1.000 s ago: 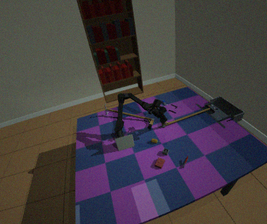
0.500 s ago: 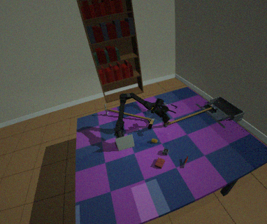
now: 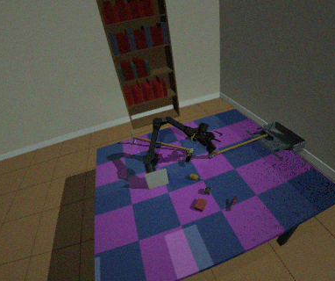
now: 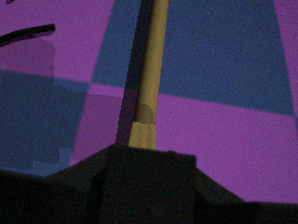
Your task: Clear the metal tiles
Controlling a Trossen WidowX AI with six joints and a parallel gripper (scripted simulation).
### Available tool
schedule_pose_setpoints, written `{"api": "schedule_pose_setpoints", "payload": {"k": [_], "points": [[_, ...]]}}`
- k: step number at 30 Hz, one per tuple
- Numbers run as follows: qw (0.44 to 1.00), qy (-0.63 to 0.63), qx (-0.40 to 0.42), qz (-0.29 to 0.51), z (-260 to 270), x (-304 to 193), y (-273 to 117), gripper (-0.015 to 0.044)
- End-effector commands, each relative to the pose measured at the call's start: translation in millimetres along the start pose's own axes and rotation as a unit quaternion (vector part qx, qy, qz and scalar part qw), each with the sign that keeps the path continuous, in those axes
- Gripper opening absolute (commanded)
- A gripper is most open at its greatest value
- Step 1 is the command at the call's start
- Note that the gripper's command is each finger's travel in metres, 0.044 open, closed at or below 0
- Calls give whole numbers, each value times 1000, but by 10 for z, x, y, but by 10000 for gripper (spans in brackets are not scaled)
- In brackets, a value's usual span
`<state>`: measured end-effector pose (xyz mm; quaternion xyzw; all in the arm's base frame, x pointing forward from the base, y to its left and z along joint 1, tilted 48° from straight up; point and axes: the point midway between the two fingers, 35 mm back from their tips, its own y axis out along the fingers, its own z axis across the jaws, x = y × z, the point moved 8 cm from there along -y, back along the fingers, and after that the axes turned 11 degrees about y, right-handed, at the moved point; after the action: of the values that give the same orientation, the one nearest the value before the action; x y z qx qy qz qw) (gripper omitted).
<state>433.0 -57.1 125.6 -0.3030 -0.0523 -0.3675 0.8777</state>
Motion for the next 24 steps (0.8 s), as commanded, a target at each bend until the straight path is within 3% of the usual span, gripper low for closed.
{"api": "schedule_pose_setpoints", "payload": {"k": [1,24], "points": [[1000,-1,0,-7,22,90,12,0],[1000,-2,1,-8,57,348,219,0]]}}
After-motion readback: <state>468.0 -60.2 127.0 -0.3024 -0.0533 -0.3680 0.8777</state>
